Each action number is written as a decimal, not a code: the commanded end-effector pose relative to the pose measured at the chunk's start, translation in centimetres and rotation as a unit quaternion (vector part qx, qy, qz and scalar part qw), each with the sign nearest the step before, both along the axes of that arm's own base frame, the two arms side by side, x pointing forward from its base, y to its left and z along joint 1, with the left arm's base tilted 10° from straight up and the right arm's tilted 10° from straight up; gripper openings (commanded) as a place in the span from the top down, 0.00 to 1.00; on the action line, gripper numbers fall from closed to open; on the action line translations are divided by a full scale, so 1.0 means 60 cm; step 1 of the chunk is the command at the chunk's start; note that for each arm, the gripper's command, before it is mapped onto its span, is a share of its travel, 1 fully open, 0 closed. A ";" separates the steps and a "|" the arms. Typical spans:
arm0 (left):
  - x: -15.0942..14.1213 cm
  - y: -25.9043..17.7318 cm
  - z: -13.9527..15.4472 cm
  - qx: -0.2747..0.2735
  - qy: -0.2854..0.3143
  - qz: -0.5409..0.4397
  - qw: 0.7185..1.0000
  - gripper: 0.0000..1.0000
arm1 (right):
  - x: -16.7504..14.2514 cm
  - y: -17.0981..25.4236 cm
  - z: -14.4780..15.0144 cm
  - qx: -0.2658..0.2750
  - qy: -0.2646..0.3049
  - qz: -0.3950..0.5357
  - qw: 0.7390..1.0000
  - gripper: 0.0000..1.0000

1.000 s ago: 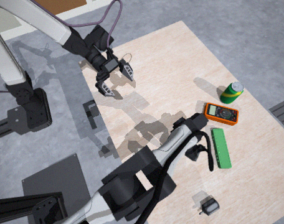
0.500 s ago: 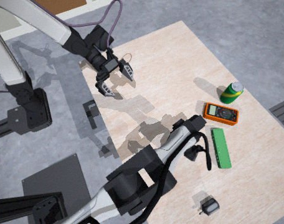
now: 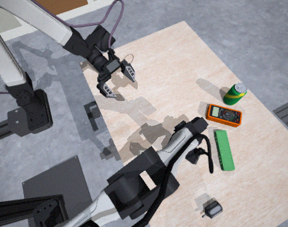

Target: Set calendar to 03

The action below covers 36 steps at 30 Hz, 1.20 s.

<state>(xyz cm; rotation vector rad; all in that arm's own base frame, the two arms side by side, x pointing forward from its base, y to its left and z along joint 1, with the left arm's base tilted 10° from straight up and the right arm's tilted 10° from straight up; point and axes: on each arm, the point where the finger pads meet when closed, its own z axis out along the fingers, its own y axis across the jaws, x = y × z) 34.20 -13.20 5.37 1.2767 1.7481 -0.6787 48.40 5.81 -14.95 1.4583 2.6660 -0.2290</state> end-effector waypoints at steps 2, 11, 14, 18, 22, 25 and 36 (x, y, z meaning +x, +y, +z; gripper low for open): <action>0.013 0.001 0.018 -0.005 -0.018 -0.004 1.000 0.00 | 0.016 0.024 0.108 0.004 -0.034 0.003 0.999 0.69; 0.013 0.001 0.018 -0.005 -0.018 -0.004 1.000 0.00 | -0.017 0.021 0.131 0.001 -0.023 0.000 1.000 0.69; 0.013 0.001 0.018 -0.005 -0.018 -0.004 1.000 0.00 | -0.009 0.029 0.154 0.002 -0.031 0.027 0.999 0.69; 0.013 0.001 0.018 -0.005 -0.018 -0.004 1.000 0.00 | -0.007 0.034 0.159 0.001 -0.038 0.120 0.992 0.69; 0.007 -0.001 0.017 -0.007 -0.015 -0.010 1.000 0.00 | -0.027 0.034 0.158 -0.006 -0.023 0.230 0.973 0.69; -0.004 -0.003 0.014 -0.007 -0.012 -0.022 1.000 0.00 | -0.048 0.029 0.156 -0.011 -0.008 0.295 0.955 0.69; -0.052 -0.011 0.004 -0.008 -0.002 -0.078 0.997 0.00 | -0.121 0.024 0.150 -0.029 0.043 0.525 0.849 0.69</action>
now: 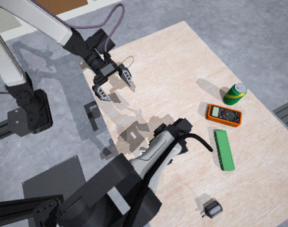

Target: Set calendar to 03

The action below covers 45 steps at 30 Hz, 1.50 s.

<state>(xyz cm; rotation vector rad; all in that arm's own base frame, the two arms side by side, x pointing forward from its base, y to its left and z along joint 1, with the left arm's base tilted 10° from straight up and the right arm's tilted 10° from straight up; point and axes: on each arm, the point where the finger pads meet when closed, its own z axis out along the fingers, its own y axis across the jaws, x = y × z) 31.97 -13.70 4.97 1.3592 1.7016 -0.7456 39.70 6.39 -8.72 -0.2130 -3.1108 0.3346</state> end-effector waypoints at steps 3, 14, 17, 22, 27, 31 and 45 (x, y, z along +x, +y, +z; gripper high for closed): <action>-0.029 -0.004 0.008 -0.006 -0.005 -0.046 0.999 0.00 | 0.004 0.010 0.044 0.014 -0.031 0.203 0.979 0.69; -0.060 -0.007 0.005 -0.006 0.001 -0.077 0.997 0.00 | -0.063 0.009 0.038 0.000 0.019 0.432 0.902 0.69; -0.068 -0.007 0.004 -0.006 0.002 -0.085 0.996 0.00 | -0.083 0.004 0.037 -0.004 0.034 0.487 0.873 0.69; -0.078 -0.008 0.003 -0.006 0.004 -0.094 0.995 0.00 | -0.112 0.000 0.034 -0.006 0.052 0.543 0.838 0.69; -0.081 -0.008 0.003 -0.006 0.005 -0.097 0.995 0.00 | -0.121 0.001 0.034 -0.006 0.057 0.556 0.830 0.69; -0.084 -0.005 -0.002 0.003 0.006 -0.100 0.995 0.00 | -0.122 0.002 0.035 -0.006 0.054 0.551 0.833 0.69; -0.086 0.000 -0.011 0.023 0.008 -0.101 0.995 0.00 | -0.125 -0.013 -0.025 -0.002 0.069 0.550 0.832 0.69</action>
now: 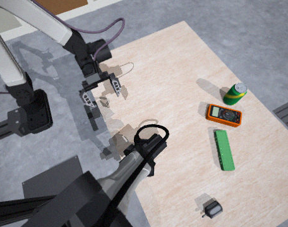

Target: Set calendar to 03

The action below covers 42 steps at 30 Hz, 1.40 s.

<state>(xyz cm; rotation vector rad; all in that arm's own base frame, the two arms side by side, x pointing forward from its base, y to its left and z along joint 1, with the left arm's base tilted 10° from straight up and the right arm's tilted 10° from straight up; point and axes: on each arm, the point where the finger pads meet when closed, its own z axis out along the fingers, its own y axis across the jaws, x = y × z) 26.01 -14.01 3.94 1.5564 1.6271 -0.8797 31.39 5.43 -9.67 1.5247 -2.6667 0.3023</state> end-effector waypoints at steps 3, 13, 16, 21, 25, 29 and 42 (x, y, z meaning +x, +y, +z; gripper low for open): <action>0.014 0.007 0.004 0.015 -0.017 -0.001 1.000 0.00 | 0.009 0.000 -0.026 0.007 -0.008 0.005 1.000 0.69; 0.013 0.008 0.001 0.020 -0.016 0.000 1.000 0.00 | 0.012 -0.003 -0.044 0.007 -0.008 0.004 1.000 0.69; 0.013 0.008 0.001 0.020 -0.016 0.000 1.000 0.00 | 0.005 -0.003 -0.044 0.010 0.000 0.002 1.000 0.69; 0.013 0.008 0.001 0.020 -0.016 0.000 1.000 0.00 | 0.018 0.000 -0.050 0.008 -0.014 -0.002 1.000 0.69; 0.013 0.008 0.001 0.020 -0.016 0.000 1.000 0.00 | 0.023 0.011 -0.066 0.004 -0.007 0.006 1.000 0.69; 0.013 0.008 0.001 0.020 -0.016 0.000 1.000 0.00 | 0.031 0.013 -0.054 0.007 -0.017 0.007 1.000 0.69; 0.013 0.008 0.001 0.020 -0.016 0.000 1.000 0.00 | 0.049 0.018 -0.038 0.011 -0.037 0.005 0.999 0.69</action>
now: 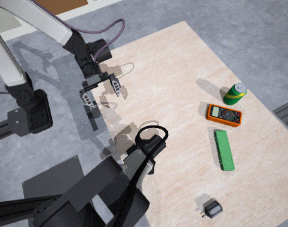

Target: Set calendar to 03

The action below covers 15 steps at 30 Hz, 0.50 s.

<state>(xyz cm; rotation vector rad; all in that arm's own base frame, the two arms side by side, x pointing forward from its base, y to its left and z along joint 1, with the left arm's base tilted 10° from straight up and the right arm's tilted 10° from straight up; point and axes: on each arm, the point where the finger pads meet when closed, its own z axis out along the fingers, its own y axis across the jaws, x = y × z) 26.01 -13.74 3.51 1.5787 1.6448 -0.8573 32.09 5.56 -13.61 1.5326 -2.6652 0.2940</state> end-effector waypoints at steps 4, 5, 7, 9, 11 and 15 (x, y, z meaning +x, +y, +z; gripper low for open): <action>0.014 0.004 0.008 0.005 -0.015 0.000 1.000 0.00 | 0.038 0.017 0.029 0.009 -0.038 0.003 0.999 0.69; 0.014 0.004 0.008 0.005 -0.015 0.000 1.000 0.00 | 0.038 0.017 0.029 0.009 -0.038 0.003 0.999 0.69; 0.014 0.004 0.008 0.005 -0.015 0.000 1.000 0.00 | 0.038 0.017 0.029 0.009 -0.038 0.003 0.999 0.69; 0.014 0.004 0.008 0.005 -0.015 0.000 1.000 0.00 | 0.038 0.017 0.029 0.009 -0.038 0.003 0.999 0.69; 0.014 0.004 0.008 0.005 -0.015 0.000 1.000 0.00 | 0.031 0.015 0.023 0.006 -0.028 0.001 1.000 0.69; 0.014 0.004 0.008 0.005 -0.015 0.000 1.000 0.00 | 0.020 0.012 0.002 0.003 -0.009 0.006 1.000 0.69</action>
